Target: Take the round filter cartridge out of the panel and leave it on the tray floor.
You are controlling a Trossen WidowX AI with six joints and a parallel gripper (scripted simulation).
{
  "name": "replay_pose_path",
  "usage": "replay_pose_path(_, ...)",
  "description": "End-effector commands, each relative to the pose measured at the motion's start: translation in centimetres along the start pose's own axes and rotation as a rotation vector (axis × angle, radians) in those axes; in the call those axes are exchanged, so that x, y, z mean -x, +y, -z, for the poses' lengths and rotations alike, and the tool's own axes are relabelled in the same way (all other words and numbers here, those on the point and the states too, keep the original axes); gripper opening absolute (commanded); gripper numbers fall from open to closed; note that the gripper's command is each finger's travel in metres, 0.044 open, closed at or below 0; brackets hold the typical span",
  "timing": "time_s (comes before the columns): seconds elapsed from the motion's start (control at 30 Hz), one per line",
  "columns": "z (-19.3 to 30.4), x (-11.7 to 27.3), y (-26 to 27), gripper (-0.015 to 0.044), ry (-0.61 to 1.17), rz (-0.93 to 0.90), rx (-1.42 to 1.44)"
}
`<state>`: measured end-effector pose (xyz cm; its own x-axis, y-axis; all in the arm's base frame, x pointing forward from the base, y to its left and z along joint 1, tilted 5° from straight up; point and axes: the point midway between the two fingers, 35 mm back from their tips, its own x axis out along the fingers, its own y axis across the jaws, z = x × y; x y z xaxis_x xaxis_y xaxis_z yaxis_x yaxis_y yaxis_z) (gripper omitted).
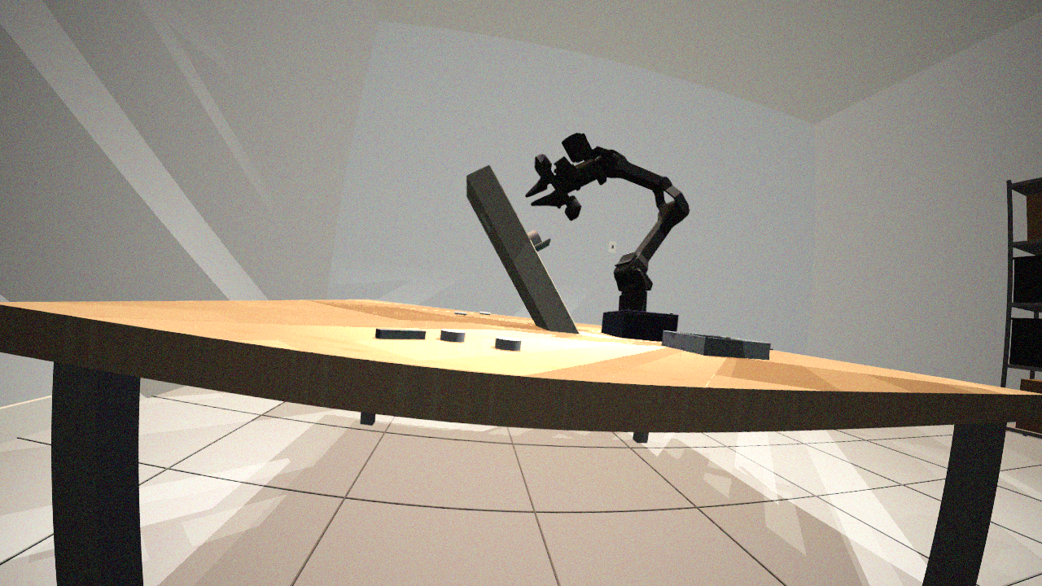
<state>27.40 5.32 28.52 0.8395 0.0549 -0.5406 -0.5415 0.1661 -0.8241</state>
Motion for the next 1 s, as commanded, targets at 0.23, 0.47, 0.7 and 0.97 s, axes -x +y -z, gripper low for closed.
replay_pose_path(0.23,-1.8,4.4,-5.9,0.038,-0.004,0.014,-0.004)
replay_pose_path(0.47,-0.3,2.1,-1.4,0.0305,0.084,-0.138,-0.495)
replay_pose_path(0.7,1.8,0.3,4.7,0.0305,0.314,-0.266,-1.132)
replay_pose_path(0.97,2.2,0.1,6.0,0.0305,0.376,-0.279,-1.26)
